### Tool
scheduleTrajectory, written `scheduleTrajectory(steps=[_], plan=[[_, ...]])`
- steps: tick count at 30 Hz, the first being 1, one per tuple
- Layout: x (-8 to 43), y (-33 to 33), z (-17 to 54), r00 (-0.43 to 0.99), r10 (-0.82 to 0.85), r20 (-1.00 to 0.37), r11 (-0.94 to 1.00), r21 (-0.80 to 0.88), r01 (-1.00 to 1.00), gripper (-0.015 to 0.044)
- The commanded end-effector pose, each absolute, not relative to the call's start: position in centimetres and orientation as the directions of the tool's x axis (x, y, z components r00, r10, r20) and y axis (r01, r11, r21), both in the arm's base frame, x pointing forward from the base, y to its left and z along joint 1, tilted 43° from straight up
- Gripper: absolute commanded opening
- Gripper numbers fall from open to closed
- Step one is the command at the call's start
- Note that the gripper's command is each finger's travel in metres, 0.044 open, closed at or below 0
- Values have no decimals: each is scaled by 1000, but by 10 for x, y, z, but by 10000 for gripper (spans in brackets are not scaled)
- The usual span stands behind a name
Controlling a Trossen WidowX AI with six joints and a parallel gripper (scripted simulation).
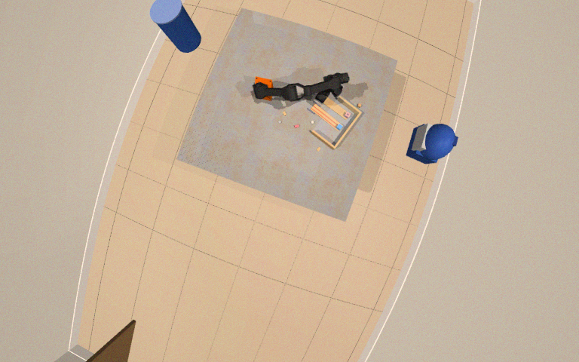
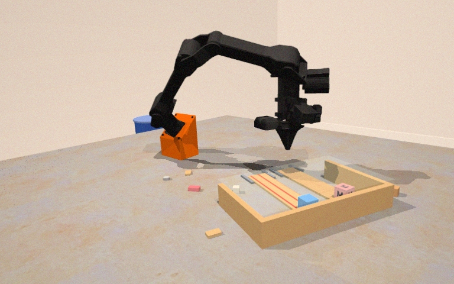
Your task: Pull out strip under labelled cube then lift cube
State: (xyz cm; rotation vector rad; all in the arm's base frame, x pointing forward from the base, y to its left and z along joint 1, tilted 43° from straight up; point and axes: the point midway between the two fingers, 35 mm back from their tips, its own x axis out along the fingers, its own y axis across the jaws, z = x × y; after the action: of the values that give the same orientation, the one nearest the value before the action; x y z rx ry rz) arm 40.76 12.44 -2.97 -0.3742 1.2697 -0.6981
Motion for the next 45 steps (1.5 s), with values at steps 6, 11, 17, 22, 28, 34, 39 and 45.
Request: scheduleTrajectory(steps=[6, 11, 17, 22, 28, 34, 39, 45], plan=[[412, 120, -37, 130, -656, -744, 743, -607, 282, 0], [414, 115, -44, 130, -656, -744, 743, -607, 282, 0], [416, 109, -51, 130, -656, -743, 743, -607, 282, 0], [418, 104, -57, 130, -656, -743, 743, -607, 282, 0], [419, 97, -65, 130, -657, -743, 743, -607, 282, 0], [421, 91, -72, 130, -657, -742, 742, -608, 282, 0], [422, 86, -78, 130, -658, -742, 742, -608, 282, 0], [423, 83, -81, 130, -658, -741, 741, -609, 283, 0]])
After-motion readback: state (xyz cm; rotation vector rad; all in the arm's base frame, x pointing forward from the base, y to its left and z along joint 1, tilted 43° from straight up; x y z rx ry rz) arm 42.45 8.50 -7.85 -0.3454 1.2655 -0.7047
